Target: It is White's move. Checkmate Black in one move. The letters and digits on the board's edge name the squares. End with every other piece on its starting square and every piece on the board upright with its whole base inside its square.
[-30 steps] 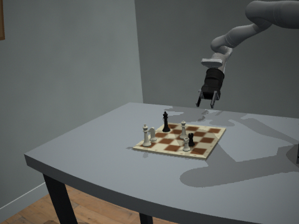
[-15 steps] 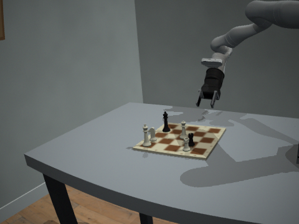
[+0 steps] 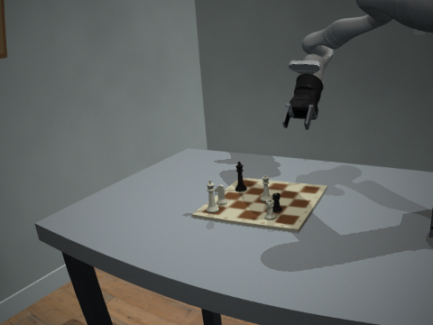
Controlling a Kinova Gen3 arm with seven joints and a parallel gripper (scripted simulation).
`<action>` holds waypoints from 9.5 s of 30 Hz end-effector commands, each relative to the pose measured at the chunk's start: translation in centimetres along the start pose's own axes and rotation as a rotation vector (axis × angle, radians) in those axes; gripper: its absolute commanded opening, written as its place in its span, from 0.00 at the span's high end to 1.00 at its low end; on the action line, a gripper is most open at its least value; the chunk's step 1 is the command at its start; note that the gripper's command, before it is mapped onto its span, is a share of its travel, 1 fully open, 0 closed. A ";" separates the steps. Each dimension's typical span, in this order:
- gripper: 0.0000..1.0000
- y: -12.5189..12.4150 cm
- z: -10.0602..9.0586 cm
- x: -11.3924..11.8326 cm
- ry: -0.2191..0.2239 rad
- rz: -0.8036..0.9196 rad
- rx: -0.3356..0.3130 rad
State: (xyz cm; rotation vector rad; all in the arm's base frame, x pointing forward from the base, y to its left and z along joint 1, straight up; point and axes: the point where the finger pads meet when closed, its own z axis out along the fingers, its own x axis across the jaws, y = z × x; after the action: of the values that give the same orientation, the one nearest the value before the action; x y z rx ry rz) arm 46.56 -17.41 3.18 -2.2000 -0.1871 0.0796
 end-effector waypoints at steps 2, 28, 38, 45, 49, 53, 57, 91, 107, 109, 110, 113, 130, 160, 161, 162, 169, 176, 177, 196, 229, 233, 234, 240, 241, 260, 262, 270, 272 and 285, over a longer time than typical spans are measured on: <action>0.00 -1.4 -1.3 0.2 0.008 -0.004 -0.001; 0.00 -6.0 5.2 0.5 -0.262 -0.530 -0.229; 0.00 -10.6 9.8 0.1 -0.567 -1.129 -0.383; 0.00 -14.0 12.4 0.4 -0.804 -1.607 -0.452; 0.00 -15.6 13.5 0.5 -0.946 -1.883 -0.480; 0.00 -16.4 14.2 0.3 -0.978 -1.961 -0.474; 0.00 -17.2 14.7 0.3 -1.021 -2.044 -0.474; 0.21 -14.4 16.9 0.1 -1.030 -2.057 -0.475; 0.21 -14.4 16.9 0.1 -1.029 -2.057 -0.476; 0.21 -14.4 16.9 0.1 -1.029 -2.057 -0.476; 0.21 -14.4 16.9 0.1 -1.029 -2.057 -0.476; 0.21 -14.4 16.9 0.1 -1.029 -2.057 -0.476; 0.21 -14.3 17.0 0.1 -1.030 -2.057 -0.476; 0.21 -11.7 18.8 0.1 -1.031 -2.054 -0.480; 0.21 -11.6 18.9 0.1 -1.031 -2.054 -0.480; 0.21 -11.5 19.0 0.1 -1.031 -2.054 -0.480; 0.21 -10.8 19.5 0.1 -1.031 -2.054 -0.480; 0.21 -10.3 19.9 0.2 -1.031 -2.054 -0.481; 0.21 -10.2 19.9 0.2 -1.031 -2.054 -0.481; 0.21 -10.0 20.0 0.2 -1.030 -2.054 -0.481; 0.21 -10.0 20.0 0.2 -1.031 -2.054 -0.481; 0.21 -10.0 20.0 0.1 -1.031 -2.054 -0.481; 0.21 -10.0 20.0 0.1 -1.031 -2.054 -0.481; 0.21 -10.0 20.0 0.1 -1.030 -2.054 -0.481; 0.21 -10.0 20.0 0.1 -1.030 -2.054 -0.481; 0.21 -10.0 20.0 0.1 -1.030 -2.054 -0.481; 0.21 -10.0 20.0 0.1 -1.030 -2.054 -0.481; 0.21 -10.0 20.0 0.1 -1.030 -2.054 -0.481; 0.21 -10.0 20.0 0.1 -1.030 -2.054 -0.481; 0.21 -9.9 19.9 0.2 -1.030 -2.053 -0.482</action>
State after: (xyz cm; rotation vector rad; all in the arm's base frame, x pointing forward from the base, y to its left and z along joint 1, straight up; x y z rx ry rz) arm 43.16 4.30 -0.62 -1.1092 -2.9348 -0.0122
